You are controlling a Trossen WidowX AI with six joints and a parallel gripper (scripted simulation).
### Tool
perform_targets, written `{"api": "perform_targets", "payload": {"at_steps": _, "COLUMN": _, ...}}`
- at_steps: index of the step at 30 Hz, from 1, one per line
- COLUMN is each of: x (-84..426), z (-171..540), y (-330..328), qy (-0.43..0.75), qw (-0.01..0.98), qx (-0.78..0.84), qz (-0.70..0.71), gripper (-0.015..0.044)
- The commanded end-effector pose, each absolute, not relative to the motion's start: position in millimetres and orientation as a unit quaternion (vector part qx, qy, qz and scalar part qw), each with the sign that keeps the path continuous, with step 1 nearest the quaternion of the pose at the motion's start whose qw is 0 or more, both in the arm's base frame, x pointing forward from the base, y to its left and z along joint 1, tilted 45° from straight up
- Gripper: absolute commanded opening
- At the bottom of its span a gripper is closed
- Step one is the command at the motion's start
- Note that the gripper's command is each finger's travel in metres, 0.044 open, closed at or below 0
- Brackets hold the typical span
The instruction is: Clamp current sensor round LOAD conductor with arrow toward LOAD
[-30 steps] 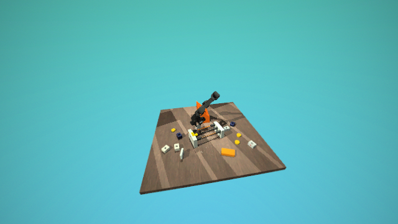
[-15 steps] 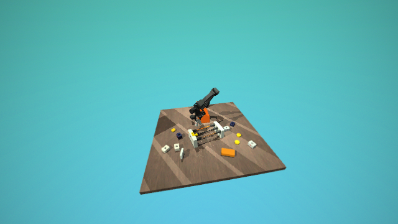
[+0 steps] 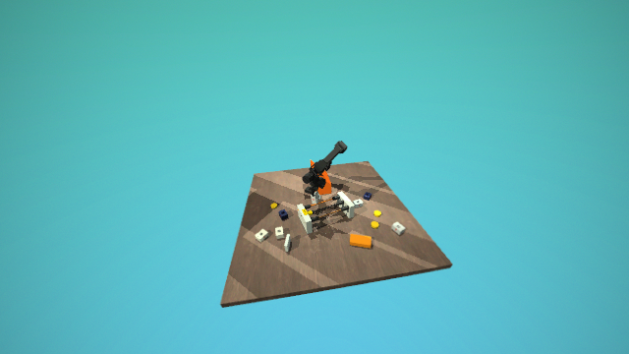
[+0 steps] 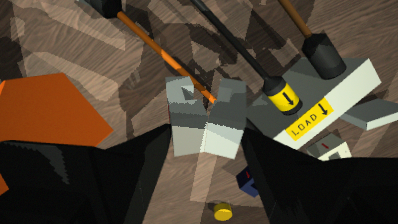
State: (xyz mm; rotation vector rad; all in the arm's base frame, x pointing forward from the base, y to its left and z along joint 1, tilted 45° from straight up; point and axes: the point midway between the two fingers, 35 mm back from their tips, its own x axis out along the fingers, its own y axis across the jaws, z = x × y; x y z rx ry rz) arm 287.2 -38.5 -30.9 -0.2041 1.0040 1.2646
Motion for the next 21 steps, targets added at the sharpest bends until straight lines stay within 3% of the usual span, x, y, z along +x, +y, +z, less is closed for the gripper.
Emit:
{"api": "perform_targets", "payload": {"at_steps": 1, "x": 301, "z": -30, "y": -35, "qy": 0.403, "qw": 0.679, "qx": -0.141, "qz": 0.598, "gripper": 0.0000}}
{"api": "perform_targets", "payload": {"at_steps": 16, "x": 352, "z": -19, "y": -10, "qy": 0.184, "qw": 0.598, "qx": -0.351, "qz": 0.697, "gripper": 0.0000}}
{"api": "perform_targets", "payload": {"at_steps": 21, "x": 357, "z": -18, "y": -6, "qy": 0.161, "qw": 0.586, "qx": -0.370, "qz": 0.702, "gripper": 0.0000}}
